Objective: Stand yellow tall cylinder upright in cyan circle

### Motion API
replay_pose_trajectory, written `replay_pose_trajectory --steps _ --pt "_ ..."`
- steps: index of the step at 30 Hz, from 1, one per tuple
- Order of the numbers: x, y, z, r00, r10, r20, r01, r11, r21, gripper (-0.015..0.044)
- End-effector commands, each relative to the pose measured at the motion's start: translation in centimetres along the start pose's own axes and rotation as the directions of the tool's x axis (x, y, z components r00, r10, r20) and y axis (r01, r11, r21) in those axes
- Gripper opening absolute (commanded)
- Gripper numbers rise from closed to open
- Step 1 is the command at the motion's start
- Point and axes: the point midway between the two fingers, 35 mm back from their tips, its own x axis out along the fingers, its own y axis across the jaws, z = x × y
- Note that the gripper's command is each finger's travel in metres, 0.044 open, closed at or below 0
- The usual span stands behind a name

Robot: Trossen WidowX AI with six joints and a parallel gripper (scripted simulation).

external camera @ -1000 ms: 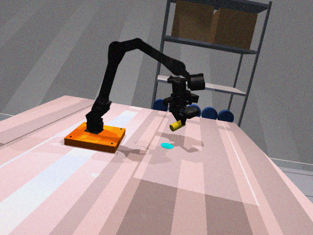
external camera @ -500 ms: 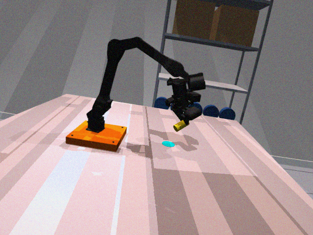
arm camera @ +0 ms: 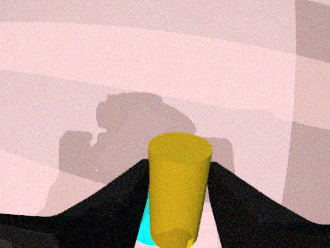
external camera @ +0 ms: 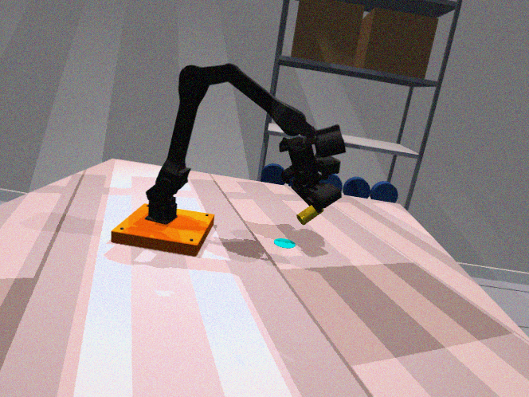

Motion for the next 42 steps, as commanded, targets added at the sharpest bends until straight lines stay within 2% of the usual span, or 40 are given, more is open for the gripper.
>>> replay_pose_trajectory --steps 1,42 --pt "0.0 -0.1 0.1 1.000 0.002 0.029 -0.002 1.000 0.008 0.0105" --pt "0.1 -1.4 0.3 0.954 0.020 0.301 -0.033 0.999 0.039 0.0105"
